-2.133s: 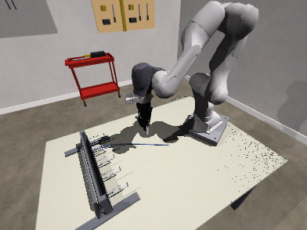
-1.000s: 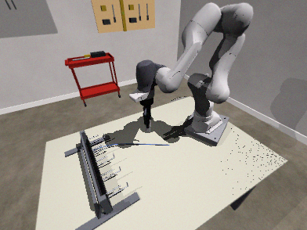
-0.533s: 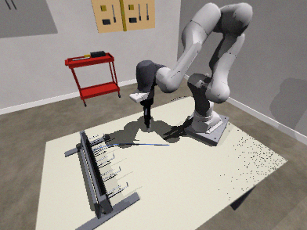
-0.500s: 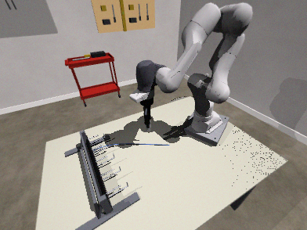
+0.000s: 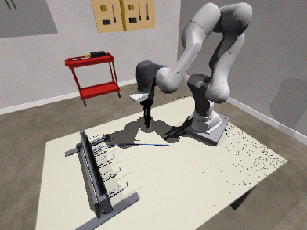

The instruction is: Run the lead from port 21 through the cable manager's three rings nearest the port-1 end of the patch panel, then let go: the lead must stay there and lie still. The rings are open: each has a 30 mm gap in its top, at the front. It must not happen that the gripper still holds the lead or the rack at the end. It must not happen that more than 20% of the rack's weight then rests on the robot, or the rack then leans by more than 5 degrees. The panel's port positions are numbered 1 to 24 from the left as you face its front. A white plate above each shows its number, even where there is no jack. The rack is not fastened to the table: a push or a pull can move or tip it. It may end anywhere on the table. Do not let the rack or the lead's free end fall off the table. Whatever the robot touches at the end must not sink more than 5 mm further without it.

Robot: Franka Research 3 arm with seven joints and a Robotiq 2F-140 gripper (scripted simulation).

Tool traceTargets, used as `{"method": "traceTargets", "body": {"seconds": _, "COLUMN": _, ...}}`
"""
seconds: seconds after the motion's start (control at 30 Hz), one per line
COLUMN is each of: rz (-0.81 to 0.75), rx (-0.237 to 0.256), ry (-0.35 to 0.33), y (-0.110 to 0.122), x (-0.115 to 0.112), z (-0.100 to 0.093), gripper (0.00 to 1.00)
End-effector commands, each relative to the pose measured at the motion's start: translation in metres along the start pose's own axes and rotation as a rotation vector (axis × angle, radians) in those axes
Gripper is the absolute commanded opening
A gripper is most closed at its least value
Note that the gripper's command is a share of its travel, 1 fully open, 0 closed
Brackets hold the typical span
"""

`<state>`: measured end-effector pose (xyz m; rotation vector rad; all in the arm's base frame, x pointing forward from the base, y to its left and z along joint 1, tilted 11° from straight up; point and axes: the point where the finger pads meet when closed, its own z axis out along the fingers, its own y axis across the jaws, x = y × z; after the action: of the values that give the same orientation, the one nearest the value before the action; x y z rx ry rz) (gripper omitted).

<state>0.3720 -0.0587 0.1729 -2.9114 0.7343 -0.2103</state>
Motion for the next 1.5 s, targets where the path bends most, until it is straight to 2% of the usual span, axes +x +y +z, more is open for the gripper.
{"method": "traceTargets", "body": {"seconds": 0.0, "rz": -0.009, "rx": -0.001, "ry": 0.001, "y": 0.000, "x": 0.000, "z": 0.005, "gripper": 0.20}}
{"method": "traceTargets", "body": {"seconds": 0.27, "rz": -0.009, "rx": -0.001, "ry": 0.001, "y": 0.000, "x": 0.000, "z": 0.020, "gripper": 0.20}}
{"method": "traceTargets", "body": {"seconds": 0.77, "rz": -0.009, "rx": -0.001, "ry": 0.001, "y": 0.001, "x": 0.000, "z": 0.080, "gripper": 0.20}}
{"method": "traceTargets", "body": {"seconds": 0.83, "rz": -0.009, "rx": -0.001, "ry": 0.001, "y": 0.001, "x": 0.000, "z": 0.080, "gripper": 0.20}}
{"method": "traceTargets", "body": {"seconds": 1.17, "rz": -0.009, "rx": -0.001, "ry": 0.000, "y": 0.001, "x": 0.000, "z": 0.115, "gripper": 0.20}}
{"method": "traceTargets", "body": {"seconds": 1.47, "rz": -0.009, "rx": -0.001, "ry": 0.000, "y": 0.001, "x": 0.000, "z": 0.130, "gripper": 0.20}}
